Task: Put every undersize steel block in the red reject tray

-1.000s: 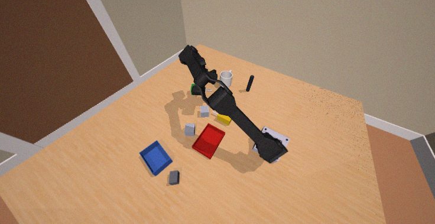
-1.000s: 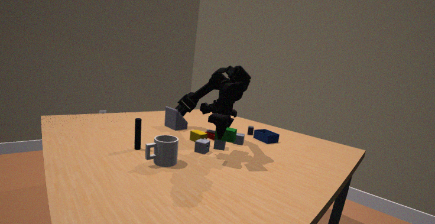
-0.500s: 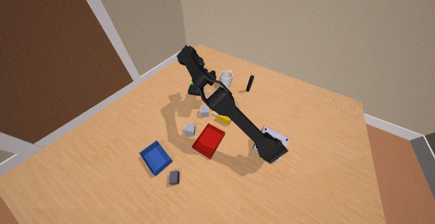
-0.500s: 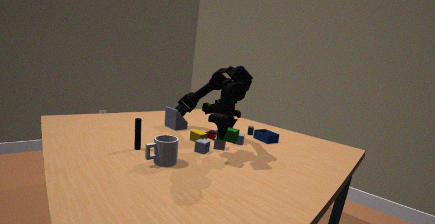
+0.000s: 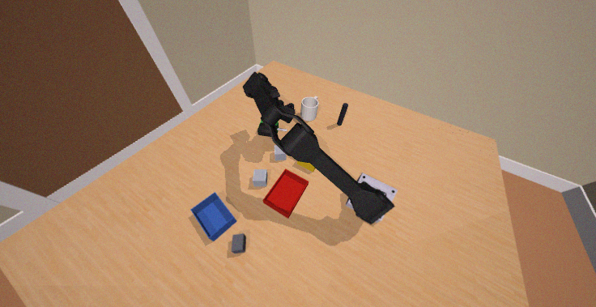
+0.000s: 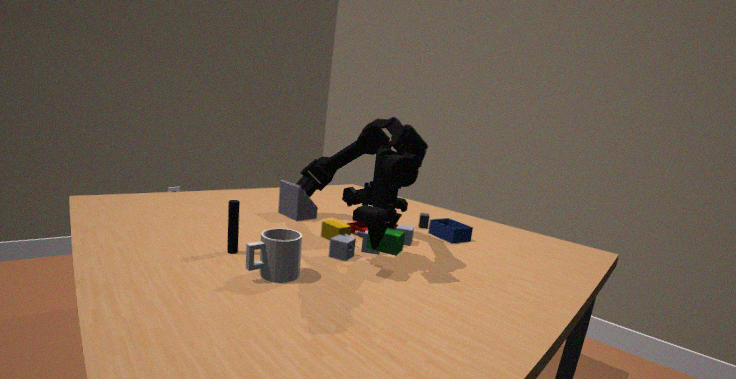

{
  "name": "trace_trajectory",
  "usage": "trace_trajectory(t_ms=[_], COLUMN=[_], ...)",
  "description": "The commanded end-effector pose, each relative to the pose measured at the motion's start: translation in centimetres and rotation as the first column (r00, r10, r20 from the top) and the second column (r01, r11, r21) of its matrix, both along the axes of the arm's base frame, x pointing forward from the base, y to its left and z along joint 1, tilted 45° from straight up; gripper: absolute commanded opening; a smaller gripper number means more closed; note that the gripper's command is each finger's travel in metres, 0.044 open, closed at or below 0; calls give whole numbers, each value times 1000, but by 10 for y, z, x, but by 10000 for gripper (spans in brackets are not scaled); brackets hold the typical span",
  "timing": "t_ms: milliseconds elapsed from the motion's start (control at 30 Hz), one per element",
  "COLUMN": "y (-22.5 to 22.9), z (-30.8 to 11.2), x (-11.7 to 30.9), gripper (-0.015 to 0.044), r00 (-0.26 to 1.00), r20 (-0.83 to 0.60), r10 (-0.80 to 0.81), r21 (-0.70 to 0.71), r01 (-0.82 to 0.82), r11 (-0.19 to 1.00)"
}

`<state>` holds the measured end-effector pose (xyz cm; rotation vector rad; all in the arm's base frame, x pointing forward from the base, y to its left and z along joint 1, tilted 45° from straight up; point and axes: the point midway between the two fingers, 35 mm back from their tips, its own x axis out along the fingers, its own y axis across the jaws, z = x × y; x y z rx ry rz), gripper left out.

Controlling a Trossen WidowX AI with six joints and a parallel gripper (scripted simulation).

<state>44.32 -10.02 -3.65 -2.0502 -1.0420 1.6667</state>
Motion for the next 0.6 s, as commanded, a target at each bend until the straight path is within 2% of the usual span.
trace_trajectory(t_ms=[0, 567], y=[3, 23], z=[-3, -22], x=[2, 10], gripper=[0, 0], r00=[1000, 1000], r20=[5, 6], r10=[-10, -10], r21=[1, 3], r01=[10, 10], r11=[1000, 1000])
